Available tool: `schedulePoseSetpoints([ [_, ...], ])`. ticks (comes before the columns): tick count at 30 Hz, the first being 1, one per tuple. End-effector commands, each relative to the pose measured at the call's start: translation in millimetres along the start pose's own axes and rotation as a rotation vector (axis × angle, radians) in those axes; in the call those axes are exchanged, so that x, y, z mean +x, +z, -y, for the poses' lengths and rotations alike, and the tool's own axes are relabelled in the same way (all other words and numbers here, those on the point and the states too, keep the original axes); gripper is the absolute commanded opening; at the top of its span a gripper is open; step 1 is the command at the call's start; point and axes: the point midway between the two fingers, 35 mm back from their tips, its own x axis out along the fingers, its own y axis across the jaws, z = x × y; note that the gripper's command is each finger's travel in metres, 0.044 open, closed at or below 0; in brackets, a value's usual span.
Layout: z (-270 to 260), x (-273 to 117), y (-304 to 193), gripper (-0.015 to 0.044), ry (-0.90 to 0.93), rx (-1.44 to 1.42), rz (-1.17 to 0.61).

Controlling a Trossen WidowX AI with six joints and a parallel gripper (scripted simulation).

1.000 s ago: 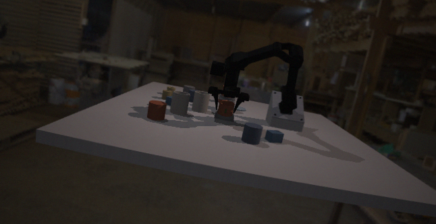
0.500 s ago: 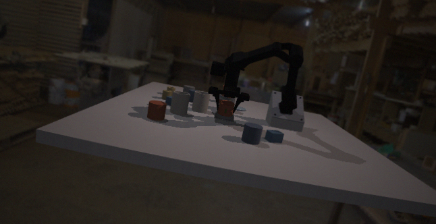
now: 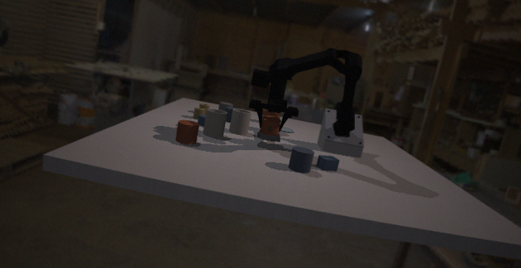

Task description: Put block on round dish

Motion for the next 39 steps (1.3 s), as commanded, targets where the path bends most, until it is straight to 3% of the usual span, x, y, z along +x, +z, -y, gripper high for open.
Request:
schedulePoseSetpoints([
  [1,3.8,-8.1,-0.2,0.0,-0.01,-0.01,-0.006],
  [39,6.3,-56.4,-1.6,0.0,-0.009,-0.009,-0.011],
])
